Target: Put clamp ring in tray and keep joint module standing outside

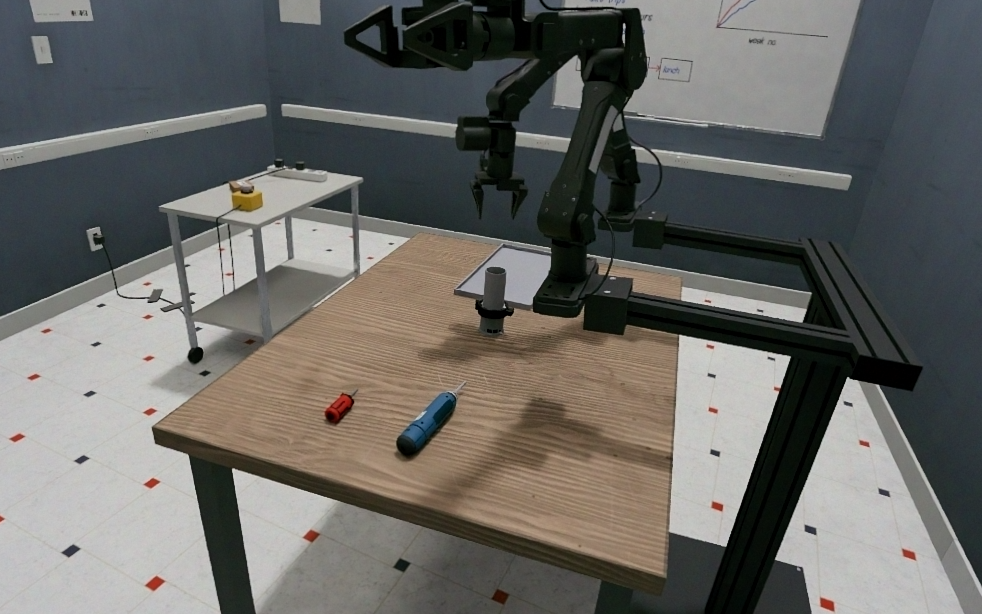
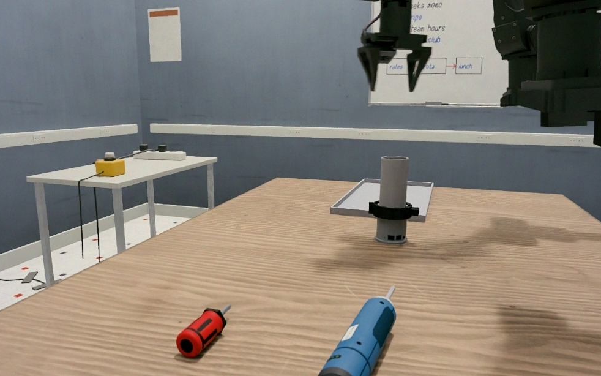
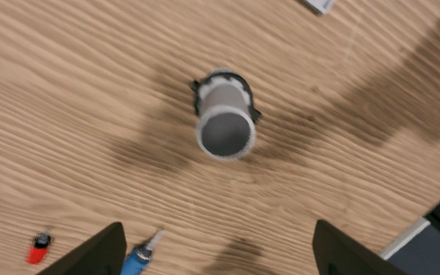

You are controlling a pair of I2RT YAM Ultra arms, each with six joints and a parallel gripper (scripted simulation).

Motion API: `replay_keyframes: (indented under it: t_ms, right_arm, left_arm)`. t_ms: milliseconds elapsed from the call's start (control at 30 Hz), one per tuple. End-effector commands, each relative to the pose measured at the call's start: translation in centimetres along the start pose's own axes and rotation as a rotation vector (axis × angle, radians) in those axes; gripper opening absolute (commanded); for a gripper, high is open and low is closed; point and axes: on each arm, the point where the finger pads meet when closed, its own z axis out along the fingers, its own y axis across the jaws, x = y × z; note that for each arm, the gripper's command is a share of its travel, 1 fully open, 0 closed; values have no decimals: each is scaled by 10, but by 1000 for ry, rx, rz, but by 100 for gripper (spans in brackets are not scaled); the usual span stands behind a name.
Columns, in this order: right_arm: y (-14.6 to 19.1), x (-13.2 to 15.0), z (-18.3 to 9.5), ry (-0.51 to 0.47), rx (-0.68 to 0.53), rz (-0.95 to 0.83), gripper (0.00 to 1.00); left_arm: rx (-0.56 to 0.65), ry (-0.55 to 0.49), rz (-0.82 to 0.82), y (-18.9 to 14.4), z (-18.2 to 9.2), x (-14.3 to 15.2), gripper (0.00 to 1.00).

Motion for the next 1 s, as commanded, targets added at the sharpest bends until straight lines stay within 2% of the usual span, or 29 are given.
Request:
replay_keyframes:
  t_ms: [0,167,333,367,900,933,967]
  right_arm:
    - [24,-26,-22,-3,-119,0,80]
    - [38,-55,-28,13,-182,12,80]
    - [38,-52,-29,14,-183,4,80]
    - [38,-48,-28,16,-181,-8,65]
    - [34,-54,-25,7,-165,11,65]
    - [33,-54,-25,7,-163,13,30]
    - [32,-55,-24,6,-161,14,30]
  left_arm:
    - [-14,4,-12,4,-3,-9,100]
    - [-14,4,-12,4,-3,-9,100]
    - [-14,4,-12,4,-3,-9,100]
    - [-14,4,-12,4,-3,-9,65]
    - [-11,-4,-10,3,-2,-11,65]
    - [-11,-4,-10,3,-2,-11,30]
    - [-11,-5,-10,3,-2,-11,30]
